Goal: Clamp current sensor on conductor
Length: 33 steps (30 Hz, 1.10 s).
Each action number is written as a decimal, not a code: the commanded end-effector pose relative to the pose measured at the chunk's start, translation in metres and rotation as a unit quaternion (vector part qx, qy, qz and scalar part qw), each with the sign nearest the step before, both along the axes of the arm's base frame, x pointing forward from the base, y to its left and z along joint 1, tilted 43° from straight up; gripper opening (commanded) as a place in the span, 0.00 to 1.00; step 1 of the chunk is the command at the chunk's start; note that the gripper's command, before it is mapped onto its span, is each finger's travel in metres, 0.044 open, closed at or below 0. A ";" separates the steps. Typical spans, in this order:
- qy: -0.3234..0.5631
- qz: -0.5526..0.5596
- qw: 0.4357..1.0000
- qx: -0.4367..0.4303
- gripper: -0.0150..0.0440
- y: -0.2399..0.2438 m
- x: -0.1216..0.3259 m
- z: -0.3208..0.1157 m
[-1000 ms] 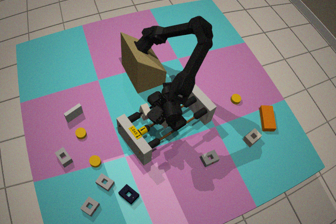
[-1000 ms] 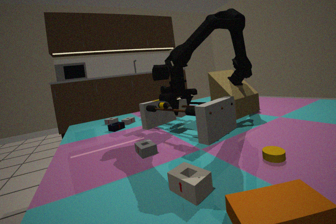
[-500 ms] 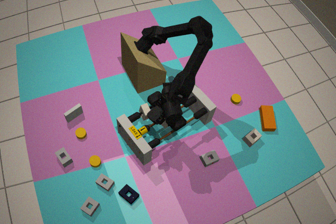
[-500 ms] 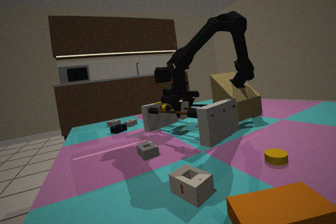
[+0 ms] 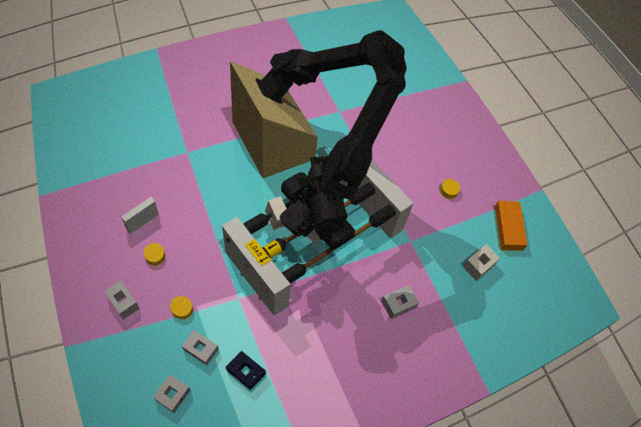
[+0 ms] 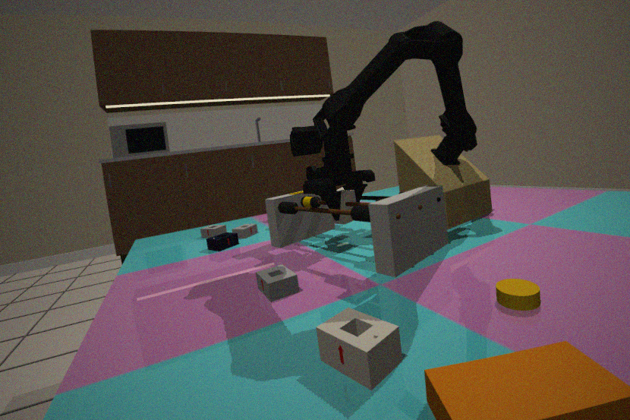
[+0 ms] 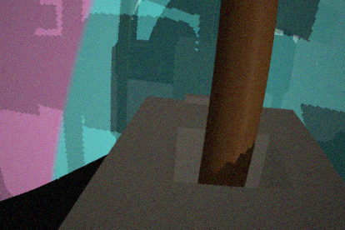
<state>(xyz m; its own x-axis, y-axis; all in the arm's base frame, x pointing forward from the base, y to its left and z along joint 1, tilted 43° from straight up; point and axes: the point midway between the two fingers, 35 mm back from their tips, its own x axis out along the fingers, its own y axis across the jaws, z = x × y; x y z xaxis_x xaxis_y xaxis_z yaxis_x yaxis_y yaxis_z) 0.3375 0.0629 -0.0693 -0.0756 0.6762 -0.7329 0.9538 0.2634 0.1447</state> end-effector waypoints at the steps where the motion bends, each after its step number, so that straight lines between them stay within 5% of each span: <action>1: -0.001 0.000 1.000 0.000 0.25 0.000 0.000 0.000; 33: -0.001 0.000 1.000 0.000 0.25 0.001 0.004 0.001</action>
